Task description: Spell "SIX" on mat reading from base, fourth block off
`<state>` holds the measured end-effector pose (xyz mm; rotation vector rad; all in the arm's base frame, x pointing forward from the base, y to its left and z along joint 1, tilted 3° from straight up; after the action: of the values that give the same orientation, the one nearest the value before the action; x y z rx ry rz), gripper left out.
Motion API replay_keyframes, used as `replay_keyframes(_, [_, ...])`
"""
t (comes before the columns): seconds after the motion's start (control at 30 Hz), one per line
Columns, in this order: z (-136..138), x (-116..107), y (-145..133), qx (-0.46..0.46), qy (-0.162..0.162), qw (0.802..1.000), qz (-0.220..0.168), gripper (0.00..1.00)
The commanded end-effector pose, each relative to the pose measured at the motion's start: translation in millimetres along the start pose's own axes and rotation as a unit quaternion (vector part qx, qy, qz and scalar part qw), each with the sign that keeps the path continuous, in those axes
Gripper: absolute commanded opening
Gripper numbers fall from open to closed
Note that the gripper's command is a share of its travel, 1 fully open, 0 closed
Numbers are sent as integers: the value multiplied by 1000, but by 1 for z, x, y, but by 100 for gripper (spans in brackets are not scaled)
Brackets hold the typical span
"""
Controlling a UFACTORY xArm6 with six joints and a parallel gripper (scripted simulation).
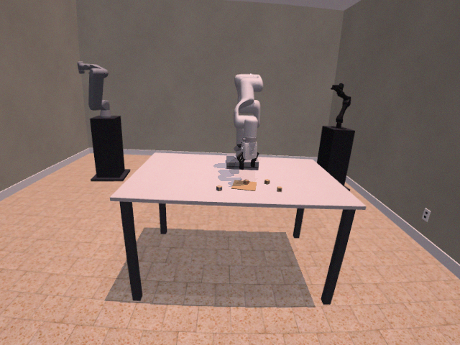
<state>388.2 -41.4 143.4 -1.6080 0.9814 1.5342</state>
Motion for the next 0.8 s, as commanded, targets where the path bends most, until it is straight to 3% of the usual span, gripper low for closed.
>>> replay_keyframes(0.0, [-1,3,0,-69,-4,998,-4,100])
replay_keyframes(0.17, [-1,7,0,-130,-4,991,-5,100])
replay_keyframes(0.4, [-1,8,0,-141,-4,990,-5,100])
replay_keyframes(0.43, [-1,8,0,-141,-4,990,-5,63])
replay_keyframes(0.77, [-1,8,0,-141,-4,990,-5,63])
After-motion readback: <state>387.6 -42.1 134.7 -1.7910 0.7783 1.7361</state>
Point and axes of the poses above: the point where the finger pads meet when closed, its own x axis out along the fingers, its own z axis across the jaws, y = z × x, the point moved 8 cm from there along -x, back along the fingers, and after that the axes turned 3 degrees about x, right-handed, at the moved point
